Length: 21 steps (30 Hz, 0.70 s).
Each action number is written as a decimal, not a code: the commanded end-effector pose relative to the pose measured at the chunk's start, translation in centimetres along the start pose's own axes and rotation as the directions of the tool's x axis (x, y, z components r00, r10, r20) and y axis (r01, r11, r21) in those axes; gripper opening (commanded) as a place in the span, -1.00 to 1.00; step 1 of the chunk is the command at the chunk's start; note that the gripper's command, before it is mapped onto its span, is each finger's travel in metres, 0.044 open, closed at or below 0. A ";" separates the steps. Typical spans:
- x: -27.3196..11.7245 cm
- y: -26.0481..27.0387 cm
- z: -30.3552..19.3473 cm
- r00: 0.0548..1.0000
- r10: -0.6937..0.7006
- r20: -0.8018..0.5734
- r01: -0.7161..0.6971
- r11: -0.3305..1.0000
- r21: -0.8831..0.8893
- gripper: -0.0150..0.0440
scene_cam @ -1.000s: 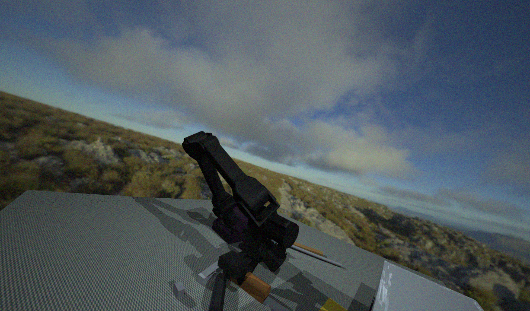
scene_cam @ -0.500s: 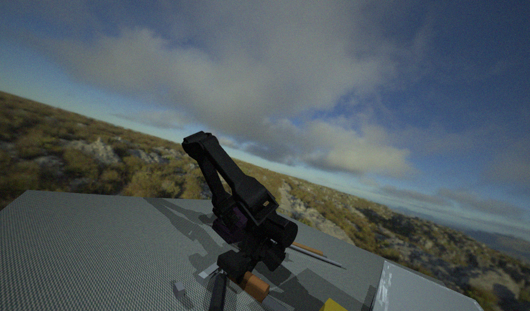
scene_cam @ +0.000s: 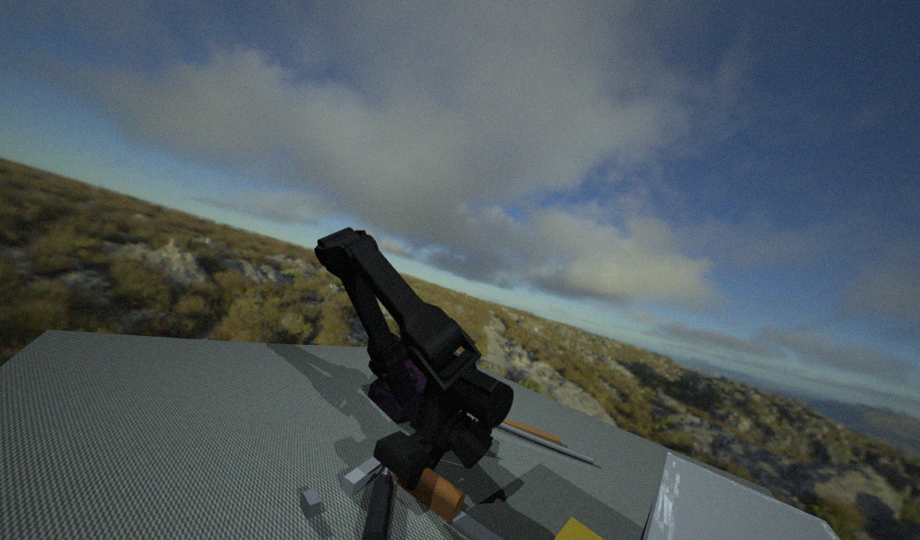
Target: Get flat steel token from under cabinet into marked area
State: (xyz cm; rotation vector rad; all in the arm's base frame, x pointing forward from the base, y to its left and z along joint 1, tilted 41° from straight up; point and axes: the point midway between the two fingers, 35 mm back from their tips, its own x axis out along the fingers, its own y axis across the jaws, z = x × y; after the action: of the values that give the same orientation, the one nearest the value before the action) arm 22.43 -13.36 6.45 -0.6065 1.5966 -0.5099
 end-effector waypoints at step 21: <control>-0.1 -0.1 3.1 1.000 -0.002 0.002 0.002 1.000 0.010 -0.49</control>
State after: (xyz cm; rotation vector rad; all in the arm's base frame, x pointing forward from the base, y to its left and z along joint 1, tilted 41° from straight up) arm 24.85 -13.31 6.22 -0.6043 1.5954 -0.5114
